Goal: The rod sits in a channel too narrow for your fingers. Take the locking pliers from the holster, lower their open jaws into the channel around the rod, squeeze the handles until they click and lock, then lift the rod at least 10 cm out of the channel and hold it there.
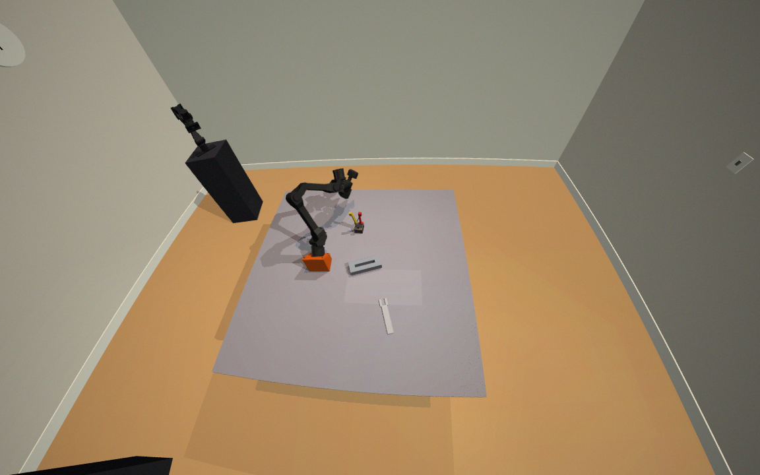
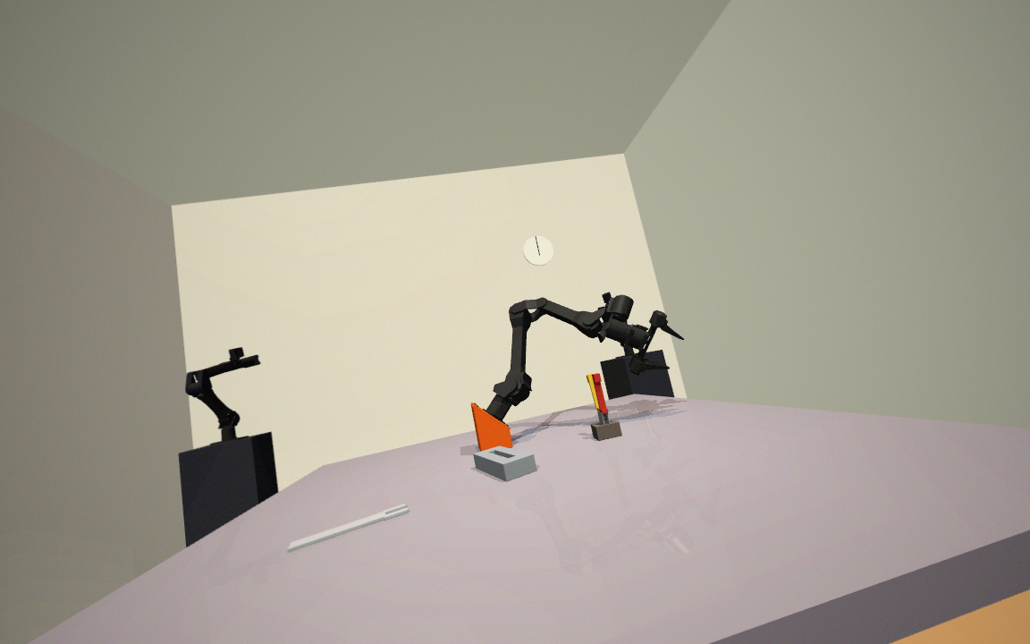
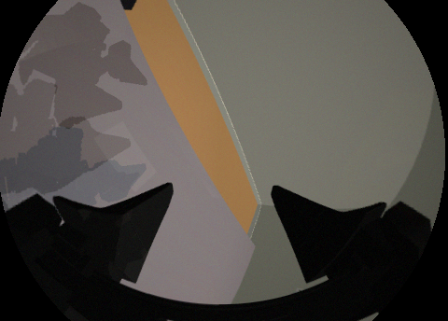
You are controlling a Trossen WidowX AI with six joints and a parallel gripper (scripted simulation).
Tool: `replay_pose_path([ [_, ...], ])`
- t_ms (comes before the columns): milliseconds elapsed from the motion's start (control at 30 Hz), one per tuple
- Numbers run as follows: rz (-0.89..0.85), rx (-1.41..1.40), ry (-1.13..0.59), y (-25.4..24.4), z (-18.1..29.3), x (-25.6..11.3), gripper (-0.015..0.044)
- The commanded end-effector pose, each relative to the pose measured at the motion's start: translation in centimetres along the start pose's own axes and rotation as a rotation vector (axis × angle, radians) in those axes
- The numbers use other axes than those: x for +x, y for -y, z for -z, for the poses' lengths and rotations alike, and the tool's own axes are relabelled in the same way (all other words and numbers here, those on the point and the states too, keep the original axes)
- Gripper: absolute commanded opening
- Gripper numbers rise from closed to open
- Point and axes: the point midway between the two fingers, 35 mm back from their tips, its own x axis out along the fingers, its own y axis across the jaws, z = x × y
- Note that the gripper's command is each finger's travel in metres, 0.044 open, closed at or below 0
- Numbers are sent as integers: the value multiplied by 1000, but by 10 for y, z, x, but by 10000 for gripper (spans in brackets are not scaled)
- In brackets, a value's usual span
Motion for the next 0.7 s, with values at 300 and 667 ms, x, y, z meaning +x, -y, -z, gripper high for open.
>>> replay_pose_path([
  [300, 579, 595, -591, 38, 167, -122, 440],
  [667, 975, 802, -726, 41, 212, -207, 440],
])
